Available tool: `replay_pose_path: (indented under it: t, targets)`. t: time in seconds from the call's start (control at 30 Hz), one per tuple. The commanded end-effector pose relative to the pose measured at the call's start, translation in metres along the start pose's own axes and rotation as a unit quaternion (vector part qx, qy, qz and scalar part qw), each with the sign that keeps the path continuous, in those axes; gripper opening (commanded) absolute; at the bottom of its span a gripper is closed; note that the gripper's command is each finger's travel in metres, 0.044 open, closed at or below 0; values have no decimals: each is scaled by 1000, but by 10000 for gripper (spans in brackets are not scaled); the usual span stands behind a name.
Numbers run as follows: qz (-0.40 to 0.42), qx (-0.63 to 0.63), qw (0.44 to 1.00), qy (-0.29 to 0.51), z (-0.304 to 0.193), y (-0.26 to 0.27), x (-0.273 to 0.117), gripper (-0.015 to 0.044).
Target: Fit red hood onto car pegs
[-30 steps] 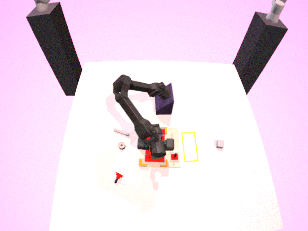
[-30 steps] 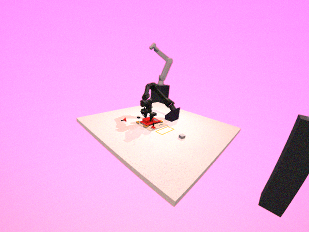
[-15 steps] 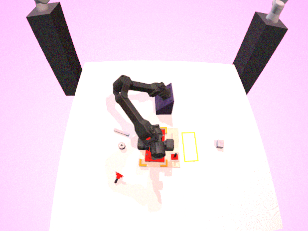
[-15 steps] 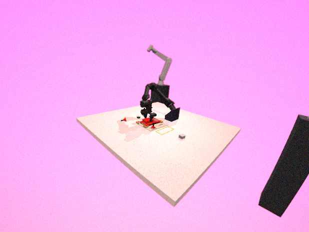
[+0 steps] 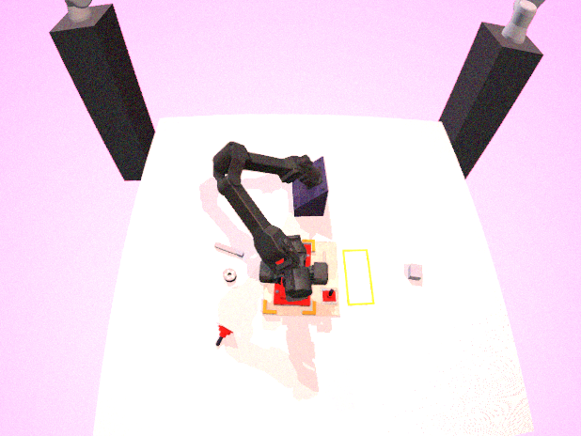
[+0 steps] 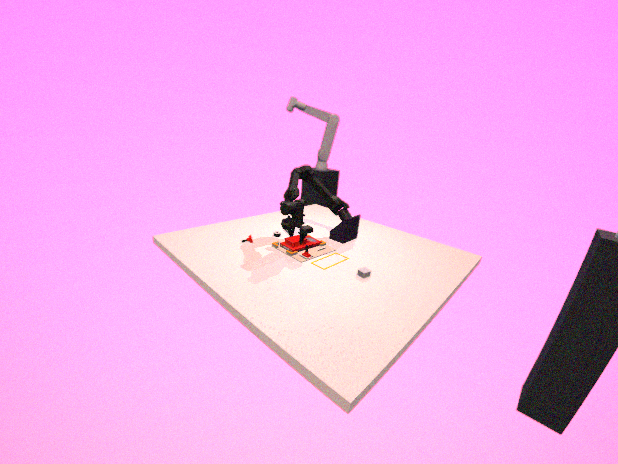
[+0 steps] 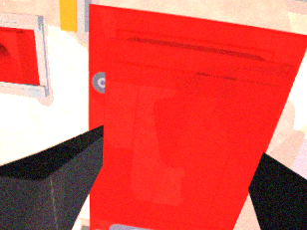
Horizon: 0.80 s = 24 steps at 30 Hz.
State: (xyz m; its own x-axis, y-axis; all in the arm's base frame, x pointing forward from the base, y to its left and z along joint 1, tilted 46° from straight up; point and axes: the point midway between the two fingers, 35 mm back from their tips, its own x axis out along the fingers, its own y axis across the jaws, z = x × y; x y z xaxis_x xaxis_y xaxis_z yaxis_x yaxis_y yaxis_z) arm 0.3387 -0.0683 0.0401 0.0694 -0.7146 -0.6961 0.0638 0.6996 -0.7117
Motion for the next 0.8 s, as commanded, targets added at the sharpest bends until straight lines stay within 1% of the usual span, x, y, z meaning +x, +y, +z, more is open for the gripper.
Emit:
replay_pose_path:
  t: [0.0,0.17,0.33,0.43,0.6,0.77]
  targets:
    - [0,0,1000,0,0,0,0,315]
    - [0,0,1000,0,0,0,0,440]
    - [0,0,1000,0,1,0,-5,440]
    - [1,0,1000,2,2,2,-23,440]
    - [-2,0,1000,6,2,2,-66,440]
    - [-2,0,1000,7,1,1,-71,440]
